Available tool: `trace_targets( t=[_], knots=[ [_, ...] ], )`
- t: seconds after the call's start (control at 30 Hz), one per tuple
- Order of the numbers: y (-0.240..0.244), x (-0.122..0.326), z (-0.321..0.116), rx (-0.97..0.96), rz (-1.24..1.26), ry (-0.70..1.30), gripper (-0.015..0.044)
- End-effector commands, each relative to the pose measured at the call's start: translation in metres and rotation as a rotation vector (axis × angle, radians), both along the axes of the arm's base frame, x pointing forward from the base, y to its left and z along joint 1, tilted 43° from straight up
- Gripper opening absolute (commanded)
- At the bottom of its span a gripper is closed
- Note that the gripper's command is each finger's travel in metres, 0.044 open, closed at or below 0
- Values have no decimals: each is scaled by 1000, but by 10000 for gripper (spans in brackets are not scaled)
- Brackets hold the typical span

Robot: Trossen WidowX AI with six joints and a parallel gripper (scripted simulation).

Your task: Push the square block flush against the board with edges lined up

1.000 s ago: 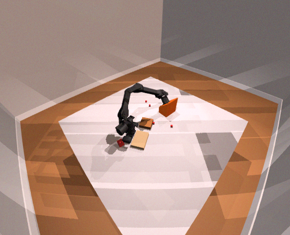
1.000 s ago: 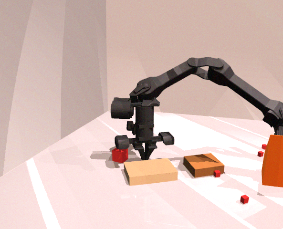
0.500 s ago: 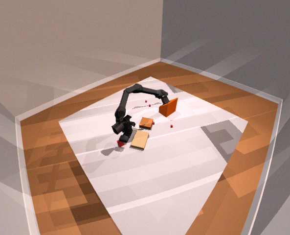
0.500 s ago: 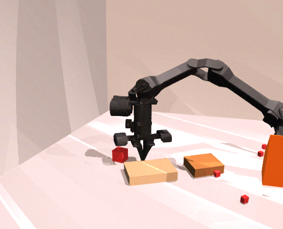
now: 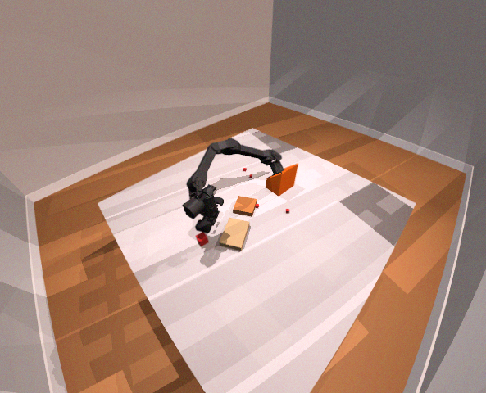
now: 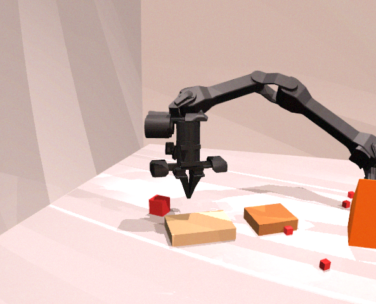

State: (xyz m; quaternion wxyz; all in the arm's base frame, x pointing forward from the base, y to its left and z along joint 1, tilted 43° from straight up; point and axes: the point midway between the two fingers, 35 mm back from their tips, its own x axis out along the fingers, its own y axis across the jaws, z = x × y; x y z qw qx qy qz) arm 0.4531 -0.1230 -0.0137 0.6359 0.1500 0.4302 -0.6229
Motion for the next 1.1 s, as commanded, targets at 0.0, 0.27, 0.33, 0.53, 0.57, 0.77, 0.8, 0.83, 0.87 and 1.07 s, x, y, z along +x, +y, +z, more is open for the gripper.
trace_targets(
  t=[0.0,0.27,0.33,0.53,0.57,0.77,0.8,0.83,0.87,1.07],
  knots=[
    [11,2,11,3,0,-2,0],
    [16,-16,21,26,112,100,0],
    [18,-25,25,36,163,146,0],
    [25,-55,36,68,314,284,0],
    [26,-60,37,73,339,307,0],
    [31,-94,45,104,490,445,0],
    [32,-100,45,109,515,468,0],
    [32,-106,46,114,540,491,0],
    [33,-112,47,120,565,514,0],
    [37,-151,50,151,716,652,0]
  ],
)
